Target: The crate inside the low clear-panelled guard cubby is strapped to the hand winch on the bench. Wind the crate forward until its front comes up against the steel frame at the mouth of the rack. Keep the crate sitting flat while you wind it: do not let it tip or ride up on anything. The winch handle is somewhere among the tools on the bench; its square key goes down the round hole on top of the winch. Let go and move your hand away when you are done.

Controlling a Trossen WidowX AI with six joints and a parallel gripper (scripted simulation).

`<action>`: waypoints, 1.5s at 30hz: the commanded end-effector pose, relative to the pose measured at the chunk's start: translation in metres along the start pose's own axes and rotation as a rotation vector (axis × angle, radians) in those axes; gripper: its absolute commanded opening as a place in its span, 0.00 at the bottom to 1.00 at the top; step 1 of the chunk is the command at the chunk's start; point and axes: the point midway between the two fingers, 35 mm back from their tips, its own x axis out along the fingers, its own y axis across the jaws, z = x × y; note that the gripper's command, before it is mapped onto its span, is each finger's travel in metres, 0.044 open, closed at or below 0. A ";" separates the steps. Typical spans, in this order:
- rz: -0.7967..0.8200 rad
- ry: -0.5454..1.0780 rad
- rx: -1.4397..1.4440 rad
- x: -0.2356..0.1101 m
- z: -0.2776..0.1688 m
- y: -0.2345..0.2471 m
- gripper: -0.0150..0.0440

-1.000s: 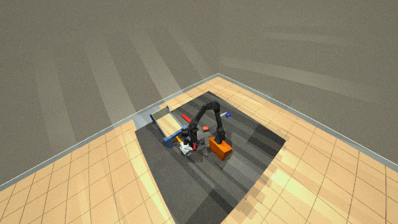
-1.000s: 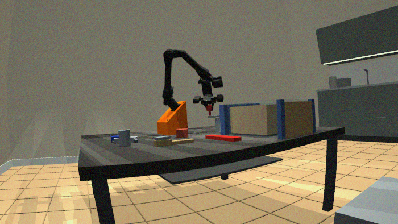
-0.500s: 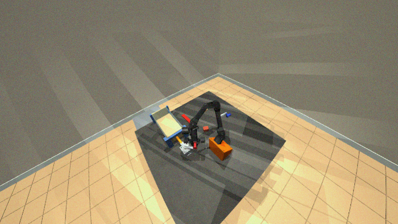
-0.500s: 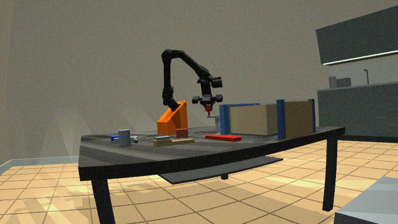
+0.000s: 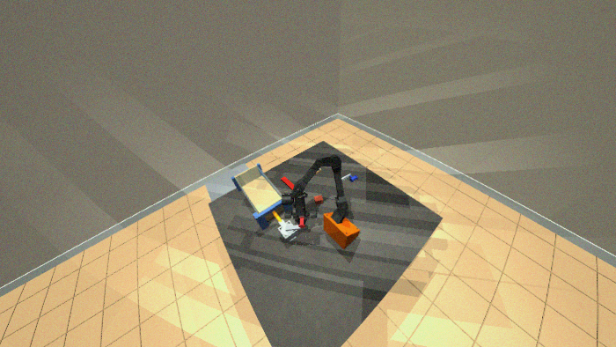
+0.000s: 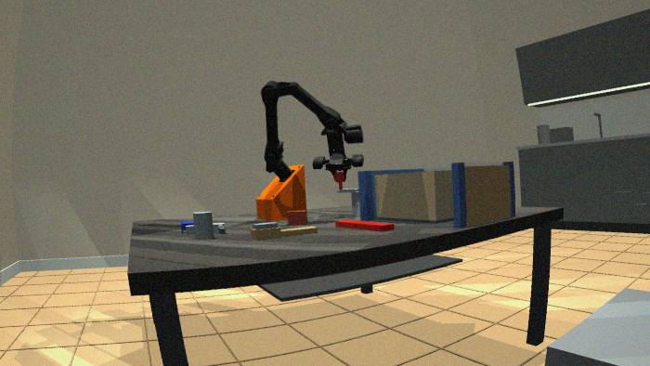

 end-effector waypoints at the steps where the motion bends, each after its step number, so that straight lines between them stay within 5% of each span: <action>1: 0.012 -0.036 0.010 -0.006 0.014 0.004 0.25; 45: 0.014 -0.039 0.012 -0.027 0.055 0.033 0.25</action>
